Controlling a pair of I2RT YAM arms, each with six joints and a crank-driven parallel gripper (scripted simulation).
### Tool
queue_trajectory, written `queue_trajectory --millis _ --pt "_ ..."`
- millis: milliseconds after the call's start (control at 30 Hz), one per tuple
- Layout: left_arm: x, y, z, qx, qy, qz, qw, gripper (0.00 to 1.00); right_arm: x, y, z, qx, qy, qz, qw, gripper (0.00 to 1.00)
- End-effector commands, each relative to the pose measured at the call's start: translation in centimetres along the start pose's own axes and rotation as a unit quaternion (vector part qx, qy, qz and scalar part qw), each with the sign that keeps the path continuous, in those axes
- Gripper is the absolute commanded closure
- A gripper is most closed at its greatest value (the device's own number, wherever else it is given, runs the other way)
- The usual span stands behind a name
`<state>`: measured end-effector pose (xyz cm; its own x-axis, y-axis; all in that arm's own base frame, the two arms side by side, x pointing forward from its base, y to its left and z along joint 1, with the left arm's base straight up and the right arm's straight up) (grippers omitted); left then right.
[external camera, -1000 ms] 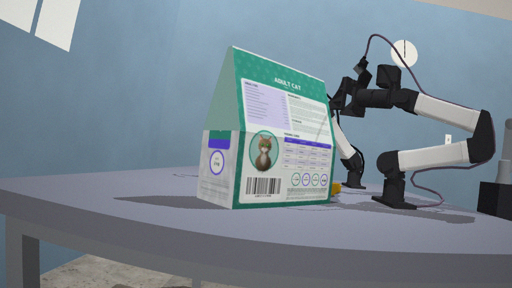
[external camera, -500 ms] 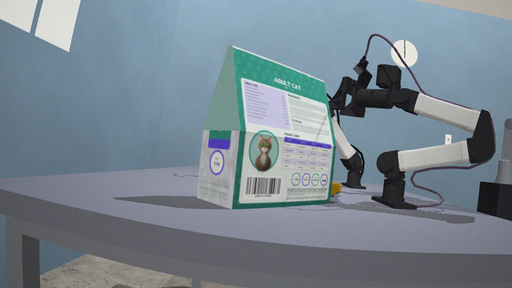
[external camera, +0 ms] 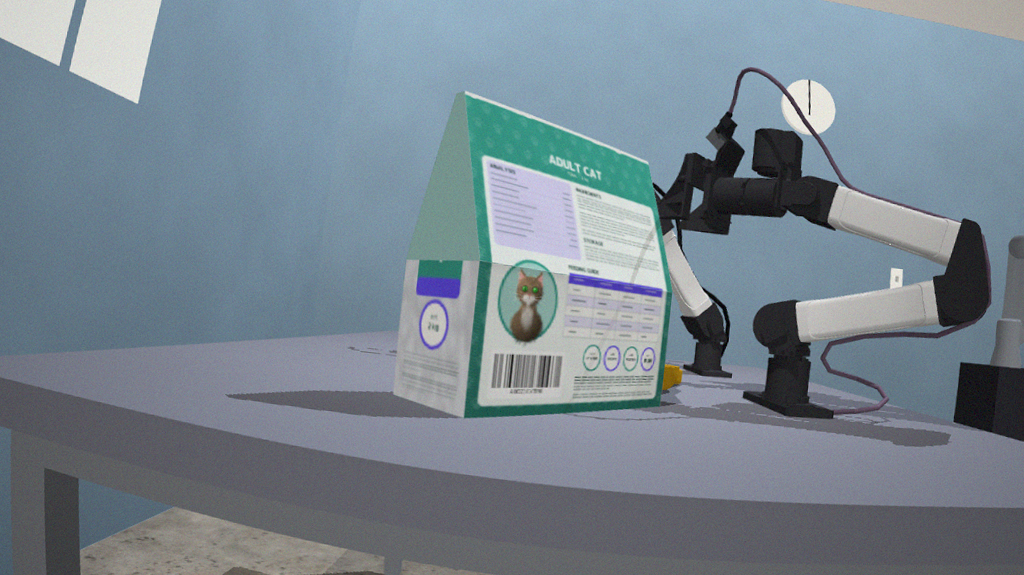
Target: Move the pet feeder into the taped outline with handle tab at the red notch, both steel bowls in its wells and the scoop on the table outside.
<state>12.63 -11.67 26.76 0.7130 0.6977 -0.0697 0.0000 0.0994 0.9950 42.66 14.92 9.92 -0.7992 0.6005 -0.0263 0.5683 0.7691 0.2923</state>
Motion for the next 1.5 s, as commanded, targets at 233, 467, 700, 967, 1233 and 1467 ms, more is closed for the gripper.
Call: queue_trajectory --millis 233,467,700,967,1233,1467 --pt "0.02 0.13 -0.1 -0.002 0.001 0.001 1.0 0.05 -0.24 -0.32 -1.02 -0.009 -0.034 0.065 0.997 0.88" --pt "0.02 0.13 -0.1 -0.002 0.001 0.001 1.0 0.05 -0.12 -0.58 -0.61 -0.004 -0.034 0.075 0.997 0.88" --pt "0.02 0.13 -0.1 -0.002 0.001 0.001 1.0 0.05 -0.17 -0.47 -0.94 -0.007 -0.041 0.092 0.995 0.88" --pt "0.02 0.13 -0.1 -0.002 0.001 0.001 1.0 0.05 0.05 -0.47 -1.07 -0.008 -0.055 0.137 0.989 0.88" --pt "0.02 0.13 -0.1 -0.002 0.001 0.001 1.0 0.05 0.06 -0.57 -0.74 -0.005 -0.054 0.138 0.989 0.88" --pt "0.02 0.13 -0.1 -0.002 0.001 0.001 1.0 0.05 0.07 -0.56 -0.78 -0.005 -0.054 0.139 0.989 0.88"
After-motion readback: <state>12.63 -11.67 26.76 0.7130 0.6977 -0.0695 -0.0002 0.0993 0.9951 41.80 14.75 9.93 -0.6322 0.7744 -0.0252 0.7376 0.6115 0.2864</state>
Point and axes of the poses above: on each arm, the point where the finger pads meet when closed, its own z axis out along the fingers, its own x axis across the jaws, y = z × x, the point moved 6 cm from there along -z, back along the fingers, and after that the axes turned 6 degrees about -z, right-handed, at the moved point
